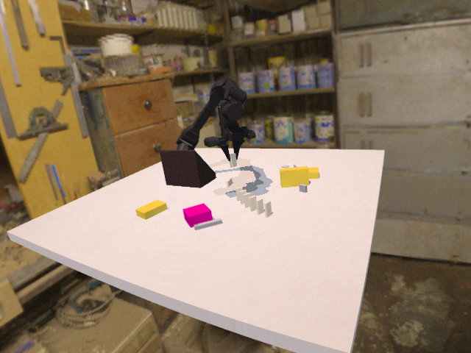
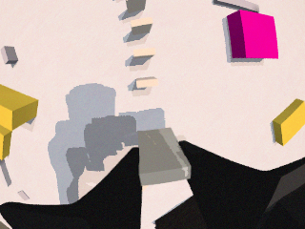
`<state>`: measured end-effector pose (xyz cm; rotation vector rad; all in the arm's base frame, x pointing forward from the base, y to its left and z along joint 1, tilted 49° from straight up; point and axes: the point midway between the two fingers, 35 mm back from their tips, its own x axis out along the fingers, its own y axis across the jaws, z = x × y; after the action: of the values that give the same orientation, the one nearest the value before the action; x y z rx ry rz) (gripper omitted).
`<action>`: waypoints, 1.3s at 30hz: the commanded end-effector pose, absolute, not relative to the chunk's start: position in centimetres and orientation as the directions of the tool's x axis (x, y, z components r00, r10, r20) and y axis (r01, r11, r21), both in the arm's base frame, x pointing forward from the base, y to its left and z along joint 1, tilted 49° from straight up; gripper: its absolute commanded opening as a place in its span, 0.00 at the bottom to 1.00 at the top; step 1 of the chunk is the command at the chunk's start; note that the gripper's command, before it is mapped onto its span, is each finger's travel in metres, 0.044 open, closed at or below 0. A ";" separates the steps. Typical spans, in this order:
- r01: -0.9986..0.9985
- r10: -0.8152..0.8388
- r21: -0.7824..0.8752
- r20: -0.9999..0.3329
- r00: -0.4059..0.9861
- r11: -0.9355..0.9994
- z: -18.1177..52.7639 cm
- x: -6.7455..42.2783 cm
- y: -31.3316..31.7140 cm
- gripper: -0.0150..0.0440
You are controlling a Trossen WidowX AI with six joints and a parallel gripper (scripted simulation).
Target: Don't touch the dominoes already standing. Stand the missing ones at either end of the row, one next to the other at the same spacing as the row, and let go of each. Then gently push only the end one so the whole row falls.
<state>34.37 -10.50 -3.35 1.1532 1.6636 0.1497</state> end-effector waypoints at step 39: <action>0.615 0.751 0.596 -0.660 0.009 0.516 -11.2 34.0 -1.2 0.84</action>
<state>34.02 -1.21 -11.20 1.1648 1.6825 0.1585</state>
